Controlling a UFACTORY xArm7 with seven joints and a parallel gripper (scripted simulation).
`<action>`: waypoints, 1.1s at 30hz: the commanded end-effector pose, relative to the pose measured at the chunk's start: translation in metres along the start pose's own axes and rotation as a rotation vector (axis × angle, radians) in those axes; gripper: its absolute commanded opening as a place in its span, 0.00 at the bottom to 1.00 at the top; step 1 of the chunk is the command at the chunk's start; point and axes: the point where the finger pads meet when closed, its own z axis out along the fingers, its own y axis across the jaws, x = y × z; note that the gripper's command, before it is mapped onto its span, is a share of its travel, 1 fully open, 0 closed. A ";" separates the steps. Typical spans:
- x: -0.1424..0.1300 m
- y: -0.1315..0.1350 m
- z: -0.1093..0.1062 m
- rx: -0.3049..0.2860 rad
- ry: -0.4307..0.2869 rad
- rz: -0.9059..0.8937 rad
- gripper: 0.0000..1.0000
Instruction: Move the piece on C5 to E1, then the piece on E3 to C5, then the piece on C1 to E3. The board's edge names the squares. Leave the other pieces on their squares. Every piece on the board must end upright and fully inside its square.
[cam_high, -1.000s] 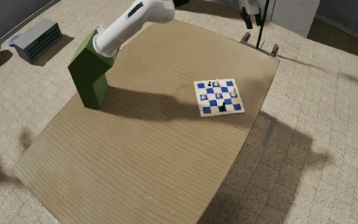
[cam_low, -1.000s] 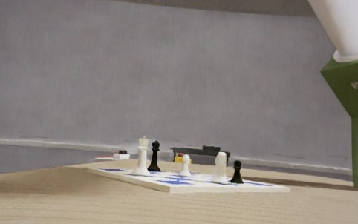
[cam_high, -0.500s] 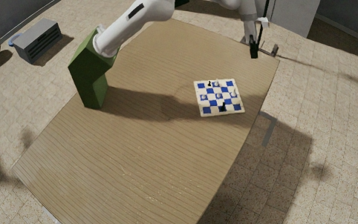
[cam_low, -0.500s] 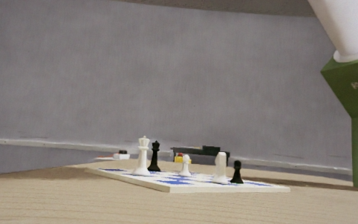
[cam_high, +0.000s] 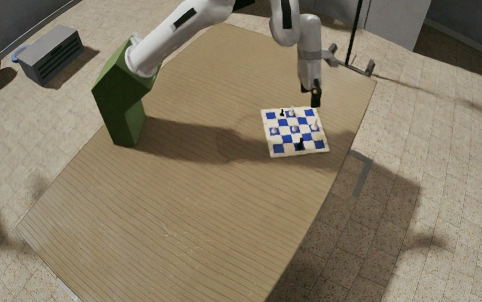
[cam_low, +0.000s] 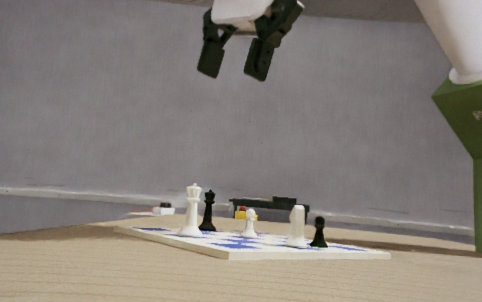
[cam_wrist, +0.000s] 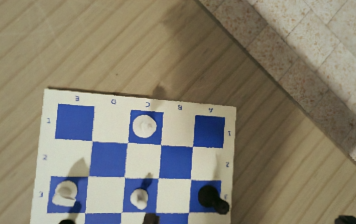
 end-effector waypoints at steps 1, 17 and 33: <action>-0.032 -0.011 0.017 0.099 0.002 -0.127 1.00; -0.101 -0.048 0.029 0.241 -0.016 -0.343 1.00; -0.101 -0.048 0.029 0.241 -0.016 -0.343 1.00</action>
